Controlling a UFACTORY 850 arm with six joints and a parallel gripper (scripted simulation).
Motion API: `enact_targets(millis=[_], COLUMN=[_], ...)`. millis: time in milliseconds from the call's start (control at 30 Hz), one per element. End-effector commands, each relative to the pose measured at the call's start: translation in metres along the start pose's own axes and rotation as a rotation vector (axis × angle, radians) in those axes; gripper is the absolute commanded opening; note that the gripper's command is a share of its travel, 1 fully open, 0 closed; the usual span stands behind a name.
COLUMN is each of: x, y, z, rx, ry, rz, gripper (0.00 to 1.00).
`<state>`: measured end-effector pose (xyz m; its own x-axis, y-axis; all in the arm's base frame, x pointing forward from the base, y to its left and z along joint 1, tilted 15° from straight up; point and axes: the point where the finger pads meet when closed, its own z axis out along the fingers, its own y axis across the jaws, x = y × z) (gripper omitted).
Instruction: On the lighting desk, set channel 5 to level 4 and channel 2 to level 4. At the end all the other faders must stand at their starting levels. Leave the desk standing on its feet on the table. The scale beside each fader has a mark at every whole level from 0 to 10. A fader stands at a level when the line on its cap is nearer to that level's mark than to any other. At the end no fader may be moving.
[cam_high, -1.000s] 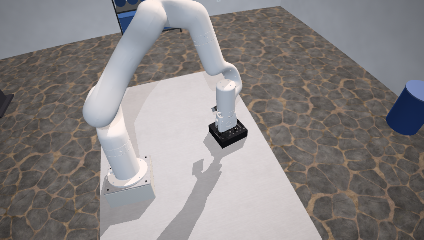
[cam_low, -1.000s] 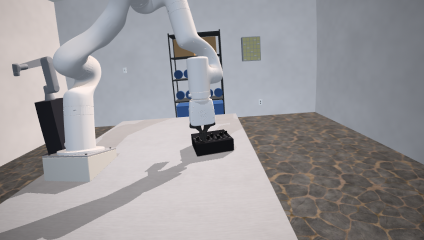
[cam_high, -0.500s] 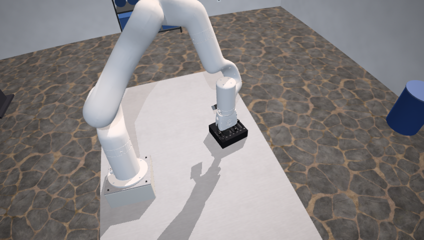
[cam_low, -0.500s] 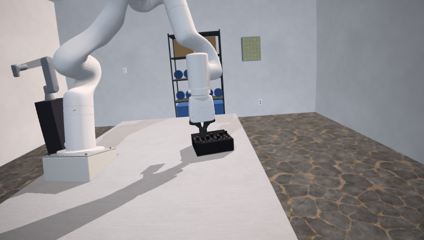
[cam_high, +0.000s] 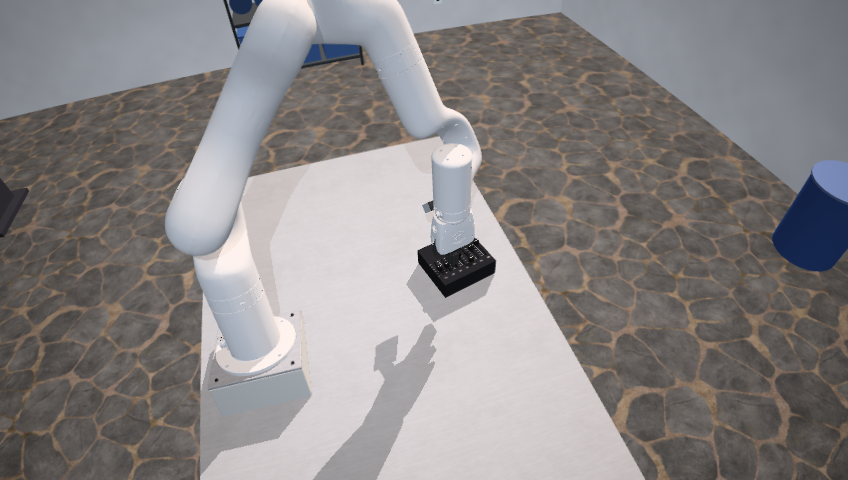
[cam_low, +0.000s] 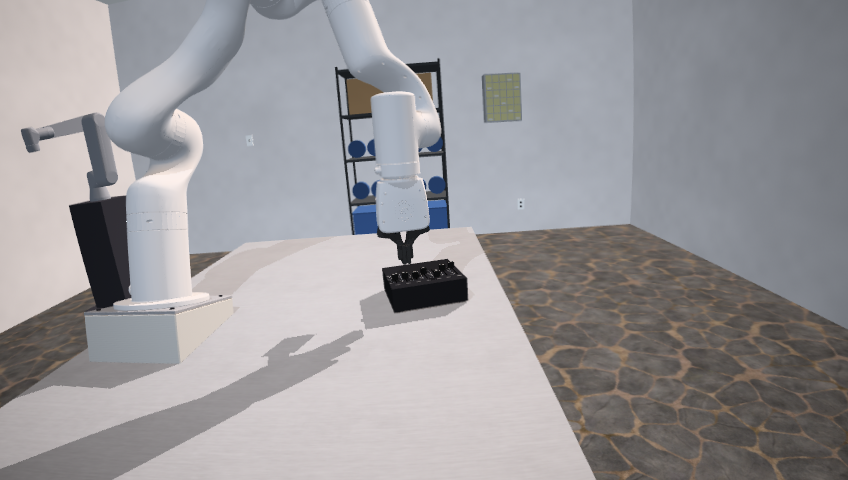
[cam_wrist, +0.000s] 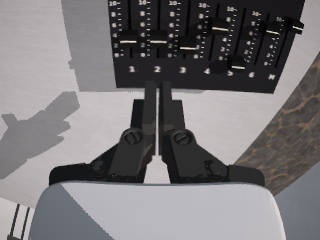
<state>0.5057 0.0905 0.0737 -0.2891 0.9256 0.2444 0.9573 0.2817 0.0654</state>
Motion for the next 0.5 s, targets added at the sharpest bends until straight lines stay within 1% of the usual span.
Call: enact_targets(millis=[0, 267, 333, 433, 467], x=[0.000, 0.000, -0.004, -0.014, -0.016], y=[0.001, 0.002, 0.015, 0.053, 0.061], z=[-0.001, -0.001, -0.001, 0.002, 0.002], rx=[-0.001, -0.001, -0.002, -0.002, -0.002], ry=[-0.001, 0.000, 0.001, 0.001, 0.000], rz=[0.000, 0.000, 0.000, -0.001, 0.000], gripper=[0.00, 0.00, 0.00, 0.00, 0.00])
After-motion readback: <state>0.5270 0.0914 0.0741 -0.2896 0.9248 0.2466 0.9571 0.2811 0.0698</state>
